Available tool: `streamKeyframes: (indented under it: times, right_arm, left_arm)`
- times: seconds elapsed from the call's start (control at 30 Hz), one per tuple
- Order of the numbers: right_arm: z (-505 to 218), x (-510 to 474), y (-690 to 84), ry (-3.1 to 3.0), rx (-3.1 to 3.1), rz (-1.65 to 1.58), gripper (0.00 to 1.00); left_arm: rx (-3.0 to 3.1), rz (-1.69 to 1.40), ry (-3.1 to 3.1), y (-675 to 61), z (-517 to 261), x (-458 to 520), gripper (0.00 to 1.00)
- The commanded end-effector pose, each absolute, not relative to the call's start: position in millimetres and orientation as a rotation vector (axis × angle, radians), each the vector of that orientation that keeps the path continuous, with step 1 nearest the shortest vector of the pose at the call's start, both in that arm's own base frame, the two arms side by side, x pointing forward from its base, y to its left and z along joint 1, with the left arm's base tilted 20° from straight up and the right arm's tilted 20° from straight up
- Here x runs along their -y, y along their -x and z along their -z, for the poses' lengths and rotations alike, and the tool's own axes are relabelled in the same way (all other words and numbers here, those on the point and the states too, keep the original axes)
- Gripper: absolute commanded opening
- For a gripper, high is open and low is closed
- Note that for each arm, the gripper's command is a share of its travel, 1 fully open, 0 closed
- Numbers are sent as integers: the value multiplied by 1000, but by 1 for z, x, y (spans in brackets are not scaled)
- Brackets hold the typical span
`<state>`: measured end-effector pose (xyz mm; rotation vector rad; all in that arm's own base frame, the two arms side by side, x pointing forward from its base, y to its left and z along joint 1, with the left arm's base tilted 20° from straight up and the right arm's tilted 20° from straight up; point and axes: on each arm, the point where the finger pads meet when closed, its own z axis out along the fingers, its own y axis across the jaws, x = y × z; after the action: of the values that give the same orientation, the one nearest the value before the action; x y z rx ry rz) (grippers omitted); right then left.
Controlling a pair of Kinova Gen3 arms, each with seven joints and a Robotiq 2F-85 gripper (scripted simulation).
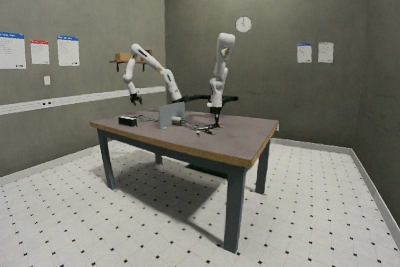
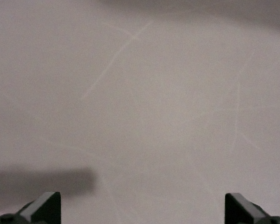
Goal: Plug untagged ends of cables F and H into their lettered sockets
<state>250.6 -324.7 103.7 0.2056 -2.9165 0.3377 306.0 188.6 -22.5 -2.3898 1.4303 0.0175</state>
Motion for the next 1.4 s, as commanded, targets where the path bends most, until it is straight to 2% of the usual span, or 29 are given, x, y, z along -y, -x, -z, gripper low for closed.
streamKeyframes:
  times: [0.0, 0.97, 1.0, 1.37]
  right_arm:
    - [-104, 325, -251, -206, 2917, -339, 1000]
    - [-104, 325, -251, -206, 2917, -339, 1000]
    - [-104, 325, -251, -206, 2917, -339, 1000]
    - [-104, 325, -251, -206, 2917, -339, 1000]
  left_arm:
    - [-1427, -16, 2392, -305, 14, -215, 135]
    - [-1428, -16, 2392, -305, 8, -234, 135]
    - [-1428, -16, 2392, -305, 8, -234, 315]
    - [-1428, -16, 2392, -305, 8, -234, 315]
